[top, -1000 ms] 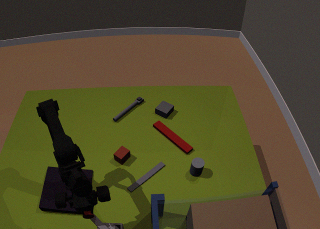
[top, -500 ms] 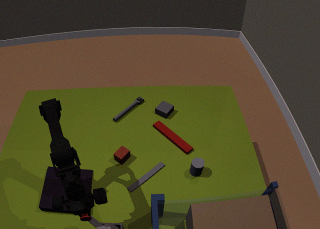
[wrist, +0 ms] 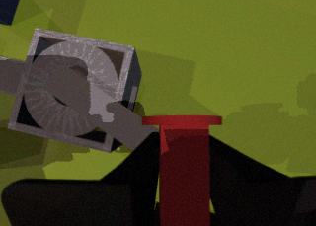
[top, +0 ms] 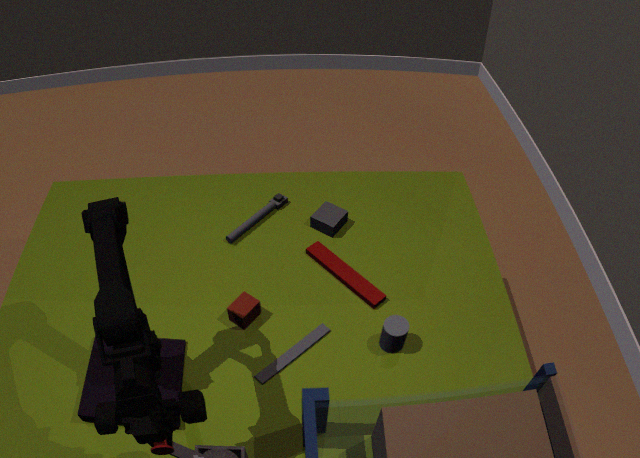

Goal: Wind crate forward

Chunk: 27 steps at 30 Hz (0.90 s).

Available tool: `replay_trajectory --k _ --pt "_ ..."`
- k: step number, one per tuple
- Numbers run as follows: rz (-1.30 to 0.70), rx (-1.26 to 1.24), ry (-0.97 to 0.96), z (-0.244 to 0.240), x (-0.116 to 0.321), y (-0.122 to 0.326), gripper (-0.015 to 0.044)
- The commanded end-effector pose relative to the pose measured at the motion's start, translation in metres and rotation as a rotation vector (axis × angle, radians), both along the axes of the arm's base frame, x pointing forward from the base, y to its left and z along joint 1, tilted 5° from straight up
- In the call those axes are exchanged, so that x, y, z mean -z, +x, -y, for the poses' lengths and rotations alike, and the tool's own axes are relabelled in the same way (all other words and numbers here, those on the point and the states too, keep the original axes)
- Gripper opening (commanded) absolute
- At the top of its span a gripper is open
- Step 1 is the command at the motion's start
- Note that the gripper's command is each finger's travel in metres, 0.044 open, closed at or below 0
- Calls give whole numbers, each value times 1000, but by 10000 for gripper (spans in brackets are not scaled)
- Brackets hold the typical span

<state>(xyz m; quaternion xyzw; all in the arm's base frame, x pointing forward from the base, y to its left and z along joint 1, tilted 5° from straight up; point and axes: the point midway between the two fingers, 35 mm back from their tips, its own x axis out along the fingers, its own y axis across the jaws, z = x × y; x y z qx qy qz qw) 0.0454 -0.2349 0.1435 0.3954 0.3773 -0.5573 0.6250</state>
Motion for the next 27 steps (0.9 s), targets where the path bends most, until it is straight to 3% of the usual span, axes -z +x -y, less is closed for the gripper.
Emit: replay_trajectory --k 1,27 --pt "-7 -7 5 7 2 -3 0" --pt "-8 -7 2 43 4 -12 0"
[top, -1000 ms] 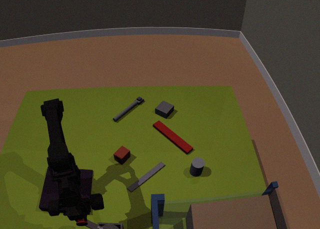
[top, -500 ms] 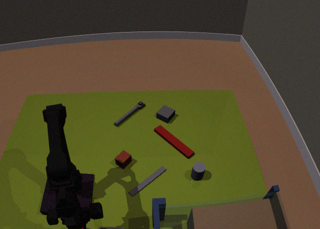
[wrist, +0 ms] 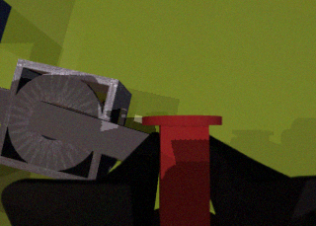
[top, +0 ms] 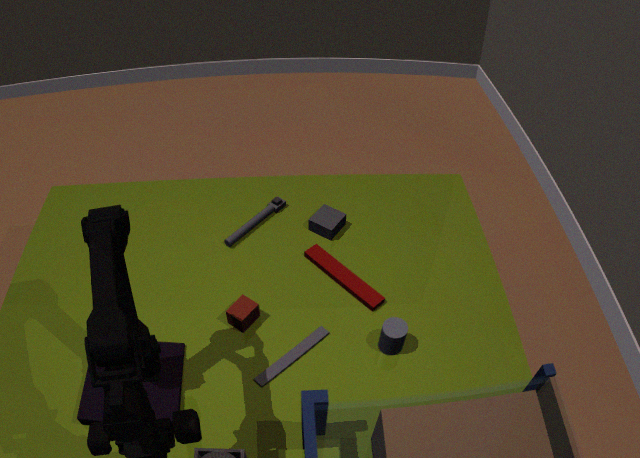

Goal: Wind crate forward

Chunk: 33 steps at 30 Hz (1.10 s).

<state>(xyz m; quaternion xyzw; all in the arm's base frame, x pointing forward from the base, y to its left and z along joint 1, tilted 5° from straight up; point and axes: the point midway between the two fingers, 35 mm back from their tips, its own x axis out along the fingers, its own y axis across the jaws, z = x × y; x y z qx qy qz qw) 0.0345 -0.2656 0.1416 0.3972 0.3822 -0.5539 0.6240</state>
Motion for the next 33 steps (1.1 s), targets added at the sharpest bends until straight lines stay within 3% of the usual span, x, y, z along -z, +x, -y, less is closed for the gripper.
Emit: replay_trajectory --k 1,33 --pt "-5 -2 -9 13 2 -1 0" --pt "-4 -2 -14 72 1 15 0"
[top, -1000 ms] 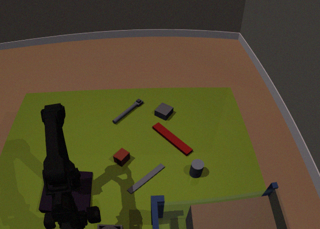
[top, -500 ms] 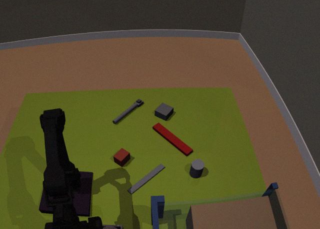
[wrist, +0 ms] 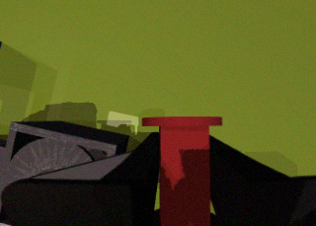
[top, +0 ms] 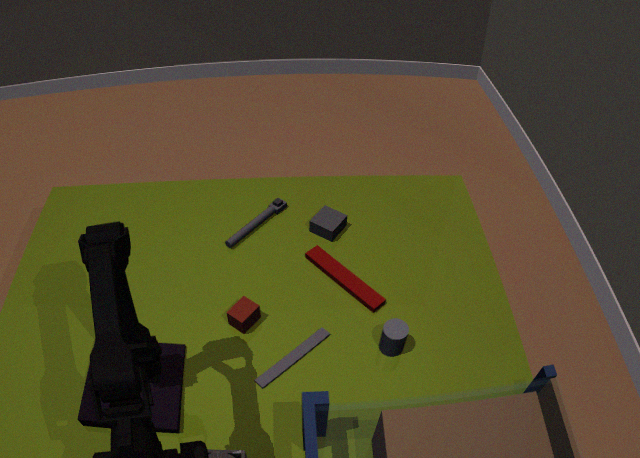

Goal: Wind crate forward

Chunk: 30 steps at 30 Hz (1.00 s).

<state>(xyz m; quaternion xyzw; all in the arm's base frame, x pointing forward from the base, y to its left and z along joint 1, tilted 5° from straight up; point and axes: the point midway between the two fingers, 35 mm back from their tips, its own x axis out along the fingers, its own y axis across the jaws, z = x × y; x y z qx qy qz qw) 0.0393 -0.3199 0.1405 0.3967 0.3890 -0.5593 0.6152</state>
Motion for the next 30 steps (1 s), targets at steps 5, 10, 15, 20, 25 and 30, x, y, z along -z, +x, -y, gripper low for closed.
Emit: replay_trajectory --k 5,10,15,20,25,30 --pt "16 -13 -25 23 0 15 0" --pt "17 -13 -25 29 0 19 0" --pt "17 -13 -26 34 -1 24 0" --pt "18 -13 -26 39 -1 30 0" --pt "18 -13 -26 43 -1 35 0" --pt "19 -13 -27 47 -2 41 0"
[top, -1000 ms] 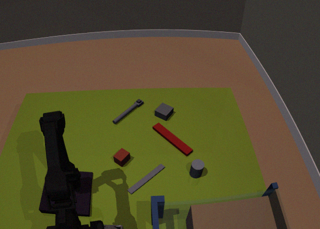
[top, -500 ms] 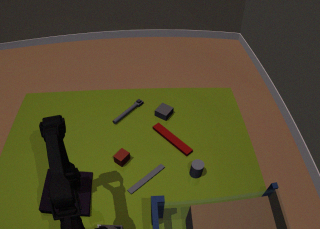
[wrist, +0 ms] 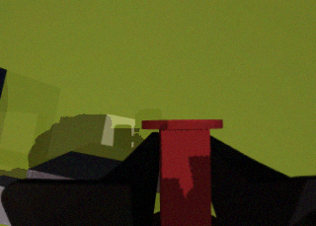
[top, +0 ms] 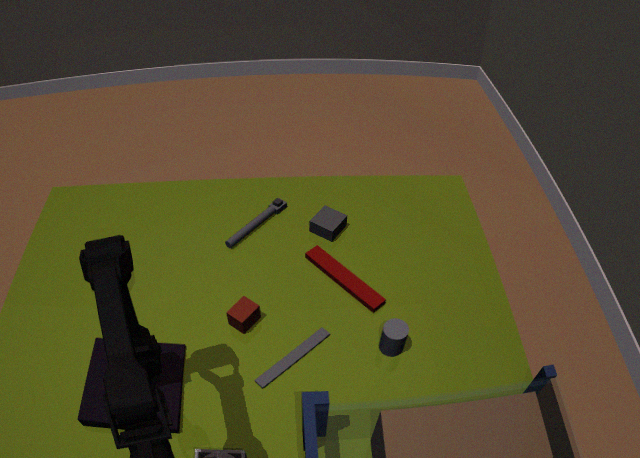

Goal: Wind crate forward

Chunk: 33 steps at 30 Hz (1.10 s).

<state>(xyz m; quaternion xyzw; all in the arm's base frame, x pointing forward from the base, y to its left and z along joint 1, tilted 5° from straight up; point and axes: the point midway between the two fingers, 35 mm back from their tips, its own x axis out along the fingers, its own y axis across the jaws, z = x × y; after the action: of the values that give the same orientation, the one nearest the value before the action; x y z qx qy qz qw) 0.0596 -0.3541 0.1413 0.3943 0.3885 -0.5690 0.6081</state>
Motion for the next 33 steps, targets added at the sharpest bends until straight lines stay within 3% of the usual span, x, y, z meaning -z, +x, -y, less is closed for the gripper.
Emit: replay_trajectory --k 1,33 --pt "34 -31 -21 14 -1 22 0" --pt "36 -31 -22 21 -2 36 0"
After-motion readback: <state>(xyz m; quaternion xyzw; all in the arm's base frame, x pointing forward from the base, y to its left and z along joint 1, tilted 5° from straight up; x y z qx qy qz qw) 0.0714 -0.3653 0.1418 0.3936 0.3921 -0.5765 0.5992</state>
